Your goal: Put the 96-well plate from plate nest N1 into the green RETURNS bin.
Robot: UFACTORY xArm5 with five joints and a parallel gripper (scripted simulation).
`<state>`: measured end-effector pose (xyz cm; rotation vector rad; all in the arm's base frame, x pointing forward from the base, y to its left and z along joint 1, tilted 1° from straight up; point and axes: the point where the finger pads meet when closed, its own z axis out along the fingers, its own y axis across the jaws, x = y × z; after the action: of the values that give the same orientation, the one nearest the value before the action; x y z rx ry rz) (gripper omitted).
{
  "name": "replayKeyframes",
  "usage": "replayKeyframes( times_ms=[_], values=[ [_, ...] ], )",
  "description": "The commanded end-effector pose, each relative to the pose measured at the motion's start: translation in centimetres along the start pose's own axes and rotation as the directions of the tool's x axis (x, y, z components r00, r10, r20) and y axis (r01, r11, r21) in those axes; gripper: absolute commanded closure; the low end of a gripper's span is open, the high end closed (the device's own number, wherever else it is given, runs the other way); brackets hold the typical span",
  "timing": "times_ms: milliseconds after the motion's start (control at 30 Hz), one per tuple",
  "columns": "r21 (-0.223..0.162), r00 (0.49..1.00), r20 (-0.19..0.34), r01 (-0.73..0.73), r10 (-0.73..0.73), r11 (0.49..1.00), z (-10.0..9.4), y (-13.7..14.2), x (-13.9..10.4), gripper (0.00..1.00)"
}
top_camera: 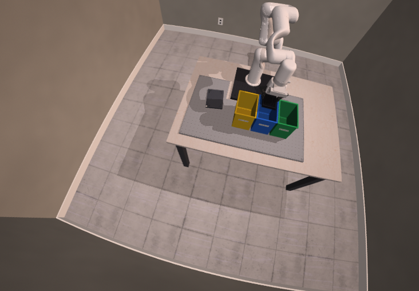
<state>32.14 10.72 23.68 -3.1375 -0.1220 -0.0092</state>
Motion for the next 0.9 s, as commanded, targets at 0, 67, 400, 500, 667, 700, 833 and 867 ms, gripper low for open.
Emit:
replayKeyframes(
  times_ms=[0, 67, 400, 500, 667, 700, 833, 867],
  values=[
    [0.001, 1.0, -0.004, -0.001, 0.001, 1.0, -0.1, -1.5, 0.4, 1.0],
    [0.002, 1.0, -0.004, -0.001, 0.001, 1.0, -0.1, -2.1, 0.6, 1.0],
    [0.003, 1.0, -0.006, -0.001, 0.001, 1.0, -0.1, -4.8, 1.1, 1.0],
    [0.003, 1.0, -0.006, -0.001, 0.001, 1.0, -0.1, -5.7, 1.3, 1.0],
    [0.004, 1.0, -0.007, -0.001, 0.001, 1.0, -0.2, -7.4, 1.7, 1.0],
    [0.004, 1.0, -0.007, -0.001, 0.001, 1.0, -0.2, -7.7, 1.7, 1.0],
    [0.005, 1.0, -0.007, -0.001, 0.001, 1.0, -0.2, -8.4, 1.9, 1.0],
    [0.005, 1.0, -0.007, -0.001, 0.001, 1.0, -0.2, -8.7, 1.9, 1.0]
  ],
)
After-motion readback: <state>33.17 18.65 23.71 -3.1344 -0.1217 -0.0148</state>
